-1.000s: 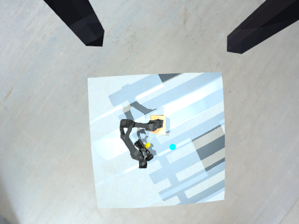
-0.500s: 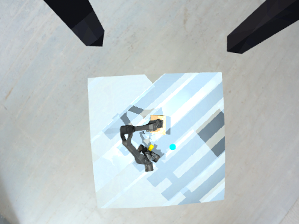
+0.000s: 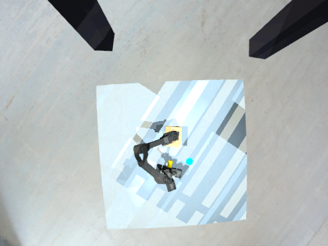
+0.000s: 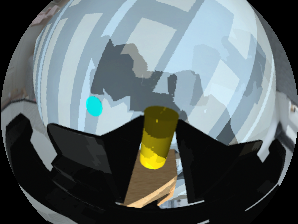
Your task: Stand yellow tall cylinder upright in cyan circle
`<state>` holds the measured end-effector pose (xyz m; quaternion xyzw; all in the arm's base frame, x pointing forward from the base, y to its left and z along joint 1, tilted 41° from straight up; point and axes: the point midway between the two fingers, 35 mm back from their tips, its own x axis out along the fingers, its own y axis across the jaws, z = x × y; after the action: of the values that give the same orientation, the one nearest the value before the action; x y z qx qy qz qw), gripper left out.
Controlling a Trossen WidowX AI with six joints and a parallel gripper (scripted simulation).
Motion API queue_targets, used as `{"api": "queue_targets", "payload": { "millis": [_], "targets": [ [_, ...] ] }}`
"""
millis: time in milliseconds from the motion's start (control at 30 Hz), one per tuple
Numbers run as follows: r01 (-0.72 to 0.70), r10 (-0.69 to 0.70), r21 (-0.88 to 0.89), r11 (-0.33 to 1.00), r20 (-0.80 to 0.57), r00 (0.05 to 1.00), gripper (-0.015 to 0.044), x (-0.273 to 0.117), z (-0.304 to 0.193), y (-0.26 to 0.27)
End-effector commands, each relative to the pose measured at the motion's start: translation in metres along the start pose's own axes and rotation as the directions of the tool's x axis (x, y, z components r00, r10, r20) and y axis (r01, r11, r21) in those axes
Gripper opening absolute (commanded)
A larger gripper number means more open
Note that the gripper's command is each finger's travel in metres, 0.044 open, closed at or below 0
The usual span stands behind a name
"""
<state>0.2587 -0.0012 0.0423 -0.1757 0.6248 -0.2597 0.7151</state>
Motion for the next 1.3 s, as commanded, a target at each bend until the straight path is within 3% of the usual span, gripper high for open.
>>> {"api": "queue_targets", "payload": {
  "millis": [0,600,1267],
  "targets": [
    [-0.011,0.012,-0.089,0.996,0.002,1.0,0.0105,-0.002,0.003,0.014],
    [-0.016,0.014,-0.48,0.877,-0.008,1.0,0.0105,-0.004,-0.004,0.069],
    [-0.003,-0.013,-0.82,0.572,-0.012,1.0,0.0105,-0.002,-0.024,0.125]
  ]
}}
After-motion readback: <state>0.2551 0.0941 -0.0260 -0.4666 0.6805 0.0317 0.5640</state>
